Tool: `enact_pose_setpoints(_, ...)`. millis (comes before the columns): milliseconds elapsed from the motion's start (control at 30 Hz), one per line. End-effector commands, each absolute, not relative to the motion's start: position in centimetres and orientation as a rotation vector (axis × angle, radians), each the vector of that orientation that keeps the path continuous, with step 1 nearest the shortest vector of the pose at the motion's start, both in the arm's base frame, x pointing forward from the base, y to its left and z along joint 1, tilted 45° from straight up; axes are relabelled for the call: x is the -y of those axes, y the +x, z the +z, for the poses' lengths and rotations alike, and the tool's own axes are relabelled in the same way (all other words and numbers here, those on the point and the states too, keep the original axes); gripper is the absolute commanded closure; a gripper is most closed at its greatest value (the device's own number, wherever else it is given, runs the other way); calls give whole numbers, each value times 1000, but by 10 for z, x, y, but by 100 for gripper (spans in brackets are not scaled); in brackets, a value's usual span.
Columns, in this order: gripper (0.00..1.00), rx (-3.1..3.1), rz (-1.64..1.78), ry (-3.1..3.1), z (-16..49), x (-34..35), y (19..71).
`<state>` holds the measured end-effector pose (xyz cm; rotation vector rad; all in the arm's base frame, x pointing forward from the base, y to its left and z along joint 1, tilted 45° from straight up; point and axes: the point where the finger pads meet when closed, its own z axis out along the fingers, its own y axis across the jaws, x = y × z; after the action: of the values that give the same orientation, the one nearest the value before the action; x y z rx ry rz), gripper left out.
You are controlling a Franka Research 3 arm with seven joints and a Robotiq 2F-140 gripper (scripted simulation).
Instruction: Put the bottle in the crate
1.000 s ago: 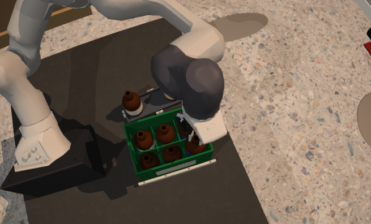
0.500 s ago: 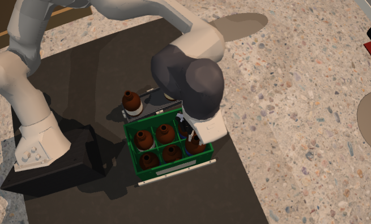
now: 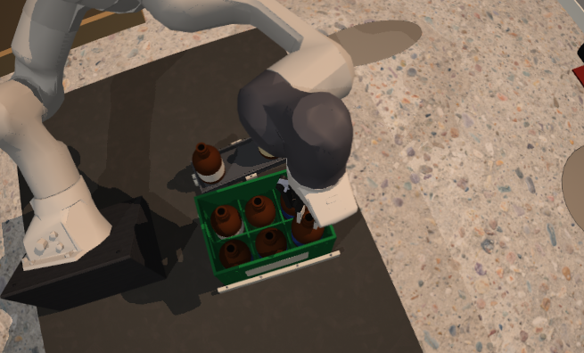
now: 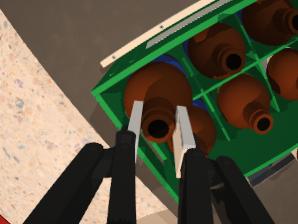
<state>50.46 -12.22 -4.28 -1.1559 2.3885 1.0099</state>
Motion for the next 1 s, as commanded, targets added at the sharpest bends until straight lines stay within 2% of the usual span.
enact_pose_setpoints(0, 100, -2384, 1001, -1160, -44, 123, 506)
enact_pose_setpoints(967, 100, -2384, 1001, -1160, -60, 106, 505)
